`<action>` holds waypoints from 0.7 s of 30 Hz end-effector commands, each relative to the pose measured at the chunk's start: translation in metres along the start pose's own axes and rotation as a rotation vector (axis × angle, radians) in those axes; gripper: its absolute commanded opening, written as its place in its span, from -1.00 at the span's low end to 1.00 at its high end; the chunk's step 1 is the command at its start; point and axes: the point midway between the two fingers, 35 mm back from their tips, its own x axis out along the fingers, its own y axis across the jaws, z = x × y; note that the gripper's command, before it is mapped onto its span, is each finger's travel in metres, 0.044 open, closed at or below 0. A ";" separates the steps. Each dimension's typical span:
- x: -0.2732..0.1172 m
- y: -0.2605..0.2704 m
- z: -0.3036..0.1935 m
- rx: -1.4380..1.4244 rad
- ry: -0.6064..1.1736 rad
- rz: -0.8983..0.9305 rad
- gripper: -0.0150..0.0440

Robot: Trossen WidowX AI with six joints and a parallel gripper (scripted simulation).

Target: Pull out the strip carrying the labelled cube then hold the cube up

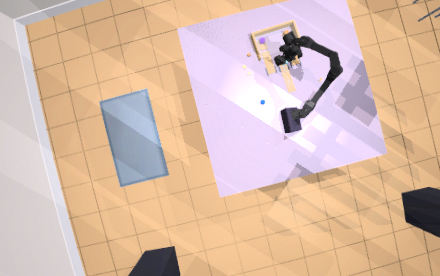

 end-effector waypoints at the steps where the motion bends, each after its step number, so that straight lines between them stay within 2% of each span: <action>1: -0.016 0.004 -0.017 0.001 -0.009 0.004 -0.49; 21: -0.025 0.017 -0.074 -0.004 -0.006 0.003 -0.49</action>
